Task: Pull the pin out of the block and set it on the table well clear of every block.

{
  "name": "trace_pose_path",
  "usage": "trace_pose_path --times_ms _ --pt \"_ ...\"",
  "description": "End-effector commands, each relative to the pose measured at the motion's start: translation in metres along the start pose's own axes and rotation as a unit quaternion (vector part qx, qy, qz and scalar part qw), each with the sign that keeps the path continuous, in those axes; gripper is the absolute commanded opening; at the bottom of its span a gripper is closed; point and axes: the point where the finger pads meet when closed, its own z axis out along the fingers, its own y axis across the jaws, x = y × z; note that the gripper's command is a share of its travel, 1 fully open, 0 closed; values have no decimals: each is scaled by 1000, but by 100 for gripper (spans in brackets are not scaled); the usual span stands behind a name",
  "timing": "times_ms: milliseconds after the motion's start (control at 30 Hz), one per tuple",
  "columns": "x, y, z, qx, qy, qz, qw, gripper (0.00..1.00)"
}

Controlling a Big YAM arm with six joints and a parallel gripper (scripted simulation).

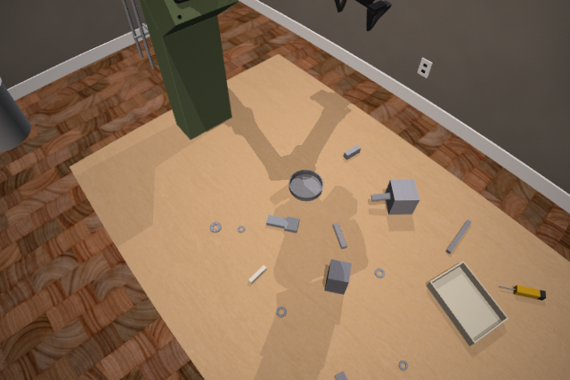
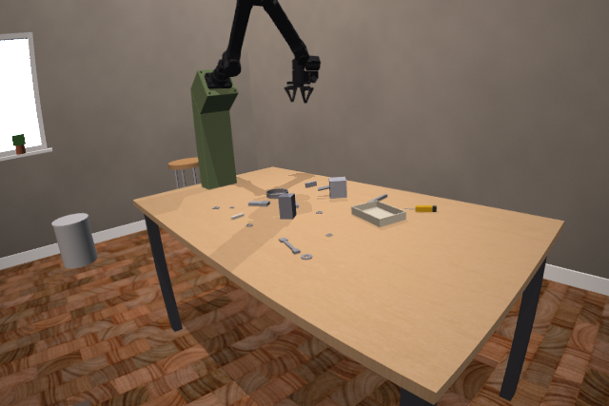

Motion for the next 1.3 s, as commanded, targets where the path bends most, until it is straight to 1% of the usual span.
trace_pose_path --times_ms 0,467,500,1267 --pt "-2 -1 -2 1 -3 1 1000 100" --pt "-2 -1 -2 1 -3 1 1000 100" --pt "-2 -1 -2 1 -3 1 1000 47" --pt "-2 -1 -2 1 -3 1 1000 47"
